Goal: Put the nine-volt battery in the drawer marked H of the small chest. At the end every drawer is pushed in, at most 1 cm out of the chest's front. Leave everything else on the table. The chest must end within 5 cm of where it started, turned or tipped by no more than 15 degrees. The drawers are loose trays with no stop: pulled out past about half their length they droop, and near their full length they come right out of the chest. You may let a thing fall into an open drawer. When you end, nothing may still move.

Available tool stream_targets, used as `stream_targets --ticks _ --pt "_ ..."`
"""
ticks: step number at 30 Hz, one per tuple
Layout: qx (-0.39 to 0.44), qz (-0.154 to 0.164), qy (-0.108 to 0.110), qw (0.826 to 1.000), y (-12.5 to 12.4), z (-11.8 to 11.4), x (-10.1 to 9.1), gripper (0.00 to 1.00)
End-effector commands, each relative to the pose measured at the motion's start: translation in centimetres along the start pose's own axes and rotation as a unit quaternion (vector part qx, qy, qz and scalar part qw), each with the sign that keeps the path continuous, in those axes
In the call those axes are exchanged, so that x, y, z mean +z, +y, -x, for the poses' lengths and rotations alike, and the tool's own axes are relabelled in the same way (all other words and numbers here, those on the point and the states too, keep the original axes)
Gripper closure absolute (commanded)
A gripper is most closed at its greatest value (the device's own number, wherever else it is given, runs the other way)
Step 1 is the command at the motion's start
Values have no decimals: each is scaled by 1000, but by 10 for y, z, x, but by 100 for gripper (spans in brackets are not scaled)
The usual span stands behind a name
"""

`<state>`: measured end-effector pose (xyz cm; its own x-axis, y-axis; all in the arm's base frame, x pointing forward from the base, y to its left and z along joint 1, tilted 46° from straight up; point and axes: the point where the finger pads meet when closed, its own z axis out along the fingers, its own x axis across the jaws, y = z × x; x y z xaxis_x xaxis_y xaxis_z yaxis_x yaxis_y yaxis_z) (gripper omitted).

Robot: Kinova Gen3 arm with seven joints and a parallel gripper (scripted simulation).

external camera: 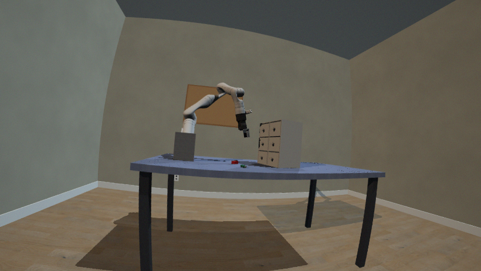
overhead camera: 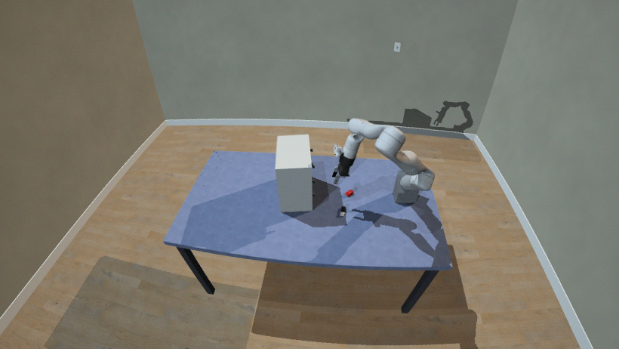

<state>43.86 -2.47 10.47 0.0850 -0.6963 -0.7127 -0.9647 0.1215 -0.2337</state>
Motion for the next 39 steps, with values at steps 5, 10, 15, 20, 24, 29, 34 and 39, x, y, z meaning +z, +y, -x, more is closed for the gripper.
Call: stream_targets --ticks 5,10,15,20,24,29,34,39 --pt "-2 -25 3 1000 -1 -1 1 0" --pt "-2 -44 2 999 -3 -1 5 0" --pt "-2 -63 2 998 -4 -1 9 0" --pt "-2 -74 2 997 -4 -1 11 0" --pt "-1 -88 0 996 -5 -1 15 0" --pt "0 -105 0 995 -6 -1 19 0" --pt "0 -118 0 993 -6 -1 21 0" --pt "0 -131 -1 991 -7 -1 24 0"
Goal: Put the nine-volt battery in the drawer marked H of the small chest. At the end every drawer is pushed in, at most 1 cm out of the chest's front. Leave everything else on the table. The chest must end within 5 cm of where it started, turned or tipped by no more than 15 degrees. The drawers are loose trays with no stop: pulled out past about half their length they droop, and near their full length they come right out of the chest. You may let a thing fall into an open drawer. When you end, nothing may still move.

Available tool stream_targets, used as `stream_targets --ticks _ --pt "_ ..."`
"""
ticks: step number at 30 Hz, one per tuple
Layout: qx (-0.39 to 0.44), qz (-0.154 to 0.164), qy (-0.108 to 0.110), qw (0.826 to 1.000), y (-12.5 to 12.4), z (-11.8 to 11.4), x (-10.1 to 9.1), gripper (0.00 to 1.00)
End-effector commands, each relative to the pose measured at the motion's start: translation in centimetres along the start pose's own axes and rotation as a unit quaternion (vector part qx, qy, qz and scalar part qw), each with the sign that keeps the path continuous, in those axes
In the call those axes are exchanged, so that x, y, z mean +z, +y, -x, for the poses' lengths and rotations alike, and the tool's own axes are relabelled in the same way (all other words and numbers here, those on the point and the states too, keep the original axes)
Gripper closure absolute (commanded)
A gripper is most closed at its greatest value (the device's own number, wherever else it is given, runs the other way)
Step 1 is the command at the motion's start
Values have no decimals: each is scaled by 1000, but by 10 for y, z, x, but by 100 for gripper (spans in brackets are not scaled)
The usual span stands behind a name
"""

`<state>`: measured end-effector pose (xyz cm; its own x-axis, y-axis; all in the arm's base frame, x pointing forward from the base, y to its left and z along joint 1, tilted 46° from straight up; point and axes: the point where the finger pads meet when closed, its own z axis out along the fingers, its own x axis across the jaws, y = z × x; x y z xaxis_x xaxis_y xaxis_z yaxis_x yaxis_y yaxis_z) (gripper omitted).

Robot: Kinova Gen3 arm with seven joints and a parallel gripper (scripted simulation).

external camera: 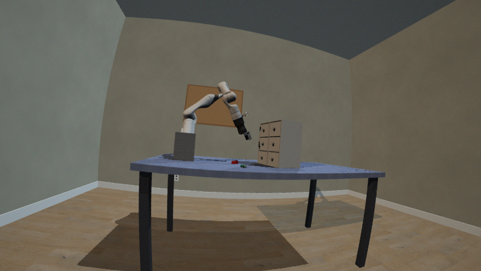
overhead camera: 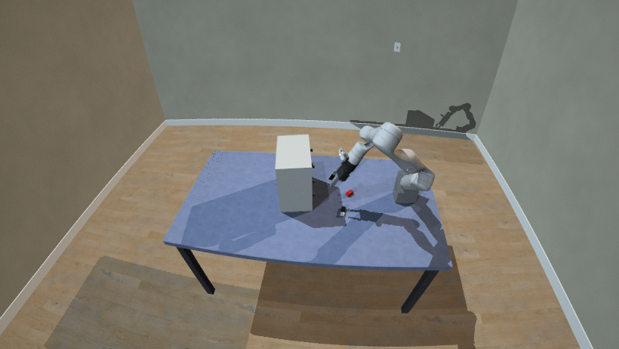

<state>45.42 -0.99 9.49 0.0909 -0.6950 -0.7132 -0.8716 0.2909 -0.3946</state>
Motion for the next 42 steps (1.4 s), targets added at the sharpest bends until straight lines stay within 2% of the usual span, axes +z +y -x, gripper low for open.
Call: stream_targets --ticks 1,42 --pt "-2 -8 1 1000 4 -2 2 0" --pt "-1 -130 2 992 0 -3 26 0"
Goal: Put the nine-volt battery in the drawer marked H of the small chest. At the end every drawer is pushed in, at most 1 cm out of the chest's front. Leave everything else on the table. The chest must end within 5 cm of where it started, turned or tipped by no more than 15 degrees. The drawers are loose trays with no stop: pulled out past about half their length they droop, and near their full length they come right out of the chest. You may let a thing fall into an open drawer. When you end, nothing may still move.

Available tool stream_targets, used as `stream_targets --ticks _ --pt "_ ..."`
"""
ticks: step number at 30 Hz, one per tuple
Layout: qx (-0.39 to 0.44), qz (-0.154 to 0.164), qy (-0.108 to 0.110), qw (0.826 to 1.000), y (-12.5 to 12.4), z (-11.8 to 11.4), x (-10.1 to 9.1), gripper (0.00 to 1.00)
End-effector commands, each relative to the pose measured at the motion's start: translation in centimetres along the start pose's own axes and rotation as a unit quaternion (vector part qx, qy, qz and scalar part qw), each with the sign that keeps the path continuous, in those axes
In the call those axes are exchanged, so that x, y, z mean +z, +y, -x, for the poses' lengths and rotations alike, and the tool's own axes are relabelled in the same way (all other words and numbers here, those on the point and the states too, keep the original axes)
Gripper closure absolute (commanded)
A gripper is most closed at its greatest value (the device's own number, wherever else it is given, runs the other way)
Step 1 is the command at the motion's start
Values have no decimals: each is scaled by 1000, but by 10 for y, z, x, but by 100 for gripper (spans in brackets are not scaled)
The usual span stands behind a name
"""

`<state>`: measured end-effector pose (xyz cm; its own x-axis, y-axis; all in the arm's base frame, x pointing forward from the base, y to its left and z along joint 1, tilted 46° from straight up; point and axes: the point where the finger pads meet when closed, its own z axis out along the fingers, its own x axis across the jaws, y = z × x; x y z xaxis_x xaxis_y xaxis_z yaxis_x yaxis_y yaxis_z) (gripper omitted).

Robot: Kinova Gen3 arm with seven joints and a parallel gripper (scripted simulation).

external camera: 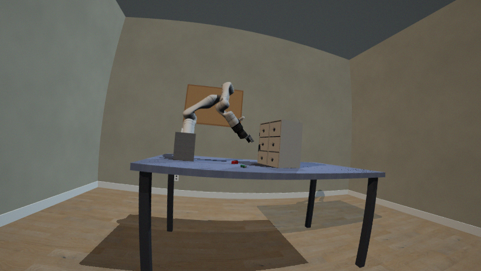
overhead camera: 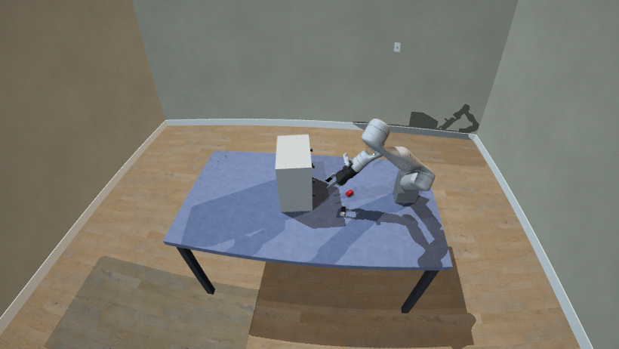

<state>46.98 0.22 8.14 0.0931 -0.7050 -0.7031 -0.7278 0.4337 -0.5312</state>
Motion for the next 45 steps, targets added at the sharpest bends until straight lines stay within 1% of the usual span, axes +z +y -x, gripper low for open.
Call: stream_targets --ticks 1,3,5,20,22,37,39,45 --pt "5 -11 -2 1000 5 0 2 0" --pt "5 -19 -2 1000 5 -1 4 0" --pt "5 -19 -2 1000 5 -1 4 0" --pt "5 -78 -1 997 7 0 16 0" --pt "5 -78 -1 997 7 0 16 0" --pt "3 -135 -1 991 7 -1 28 0" --pt "3 -135 -1 991 7 -1 28 0" --pt "2 -155 0 988 7 -1 32 0"
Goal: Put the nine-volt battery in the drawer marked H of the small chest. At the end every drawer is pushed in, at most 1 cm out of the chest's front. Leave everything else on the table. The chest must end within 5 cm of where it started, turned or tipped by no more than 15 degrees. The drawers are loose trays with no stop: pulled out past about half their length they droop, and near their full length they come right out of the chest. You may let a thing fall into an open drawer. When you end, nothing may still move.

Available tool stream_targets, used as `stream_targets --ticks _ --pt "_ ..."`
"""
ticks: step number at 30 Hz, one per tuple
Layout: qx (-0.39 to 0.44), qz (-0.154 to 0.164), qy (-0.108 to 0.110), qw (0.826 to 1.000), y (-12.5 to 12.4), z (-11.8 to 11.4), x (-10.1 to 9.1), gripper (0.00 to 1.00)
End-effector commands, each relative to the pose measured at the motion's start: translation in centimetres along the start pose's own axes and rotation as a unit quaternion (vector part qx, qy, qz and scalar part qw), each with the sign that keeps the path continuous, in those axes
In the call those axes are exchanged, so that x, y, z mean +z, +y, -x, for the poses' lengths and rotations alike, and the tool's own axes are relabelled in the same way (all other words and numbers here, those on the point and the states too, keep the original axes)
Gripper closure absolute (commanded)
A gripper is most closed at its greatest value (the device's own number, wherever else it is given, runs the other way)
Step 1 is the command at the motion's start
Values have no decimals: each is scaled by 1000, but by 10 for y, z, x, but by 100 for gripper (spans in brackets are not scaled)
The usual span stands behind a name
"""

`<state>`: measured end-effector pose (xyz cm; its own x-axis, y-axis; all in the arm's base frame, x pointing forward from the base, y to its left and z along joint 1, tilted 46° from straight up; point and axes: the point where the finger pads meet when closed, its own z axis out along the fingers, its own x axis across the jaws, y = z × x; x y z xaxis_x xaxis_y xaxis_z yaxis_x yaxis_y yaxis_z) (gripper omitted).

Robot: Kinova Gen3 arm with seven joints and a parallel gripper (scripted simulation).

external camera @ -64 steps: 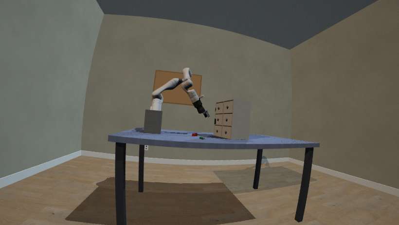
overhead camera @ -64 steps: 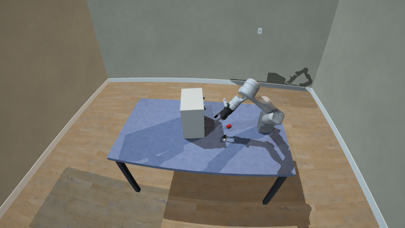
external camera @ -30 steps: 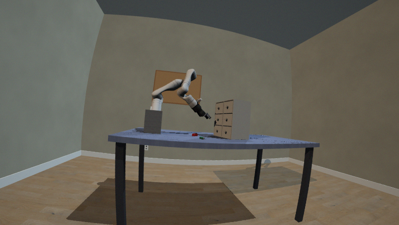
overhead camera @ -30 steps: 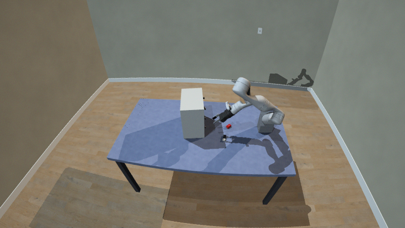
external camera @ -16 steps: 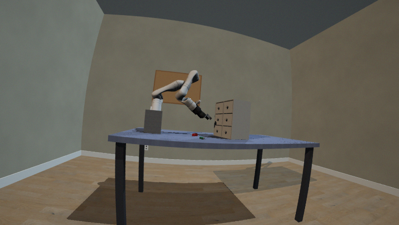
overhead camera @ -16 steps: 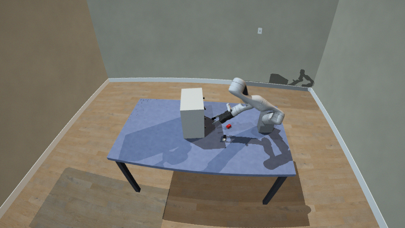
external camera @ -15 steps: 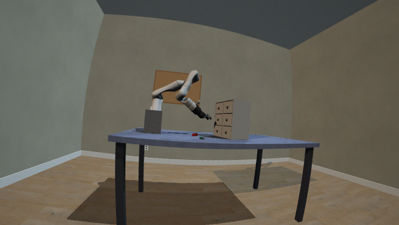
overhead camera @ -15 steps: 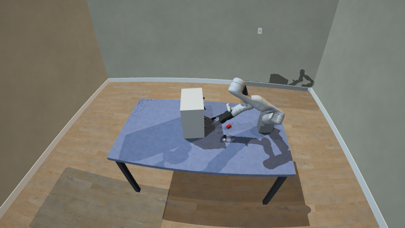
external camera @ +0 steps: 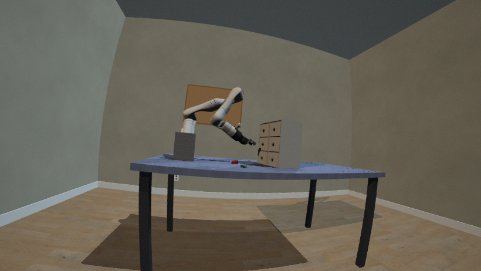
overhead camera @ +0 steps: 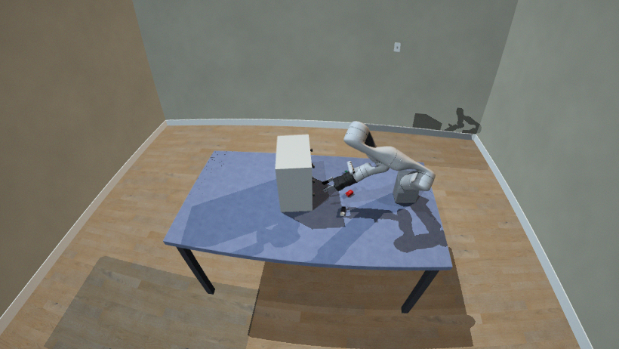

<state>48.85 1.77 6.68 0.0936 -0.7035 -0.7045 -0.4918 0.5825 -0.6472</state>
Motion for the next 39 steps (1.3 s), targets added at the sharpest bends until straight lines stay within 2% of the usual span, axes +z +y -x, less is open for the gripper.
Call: stream_targets --ticks 1,16,24,39 --pt "2 -7 1 1000 7 0 2 0" --pt "1 -43 2 999 10 -1 9 0" --pt "1 -61 -5 998 11 4 12 0" --pt "1 -82 -5 997 13 4 16 0"
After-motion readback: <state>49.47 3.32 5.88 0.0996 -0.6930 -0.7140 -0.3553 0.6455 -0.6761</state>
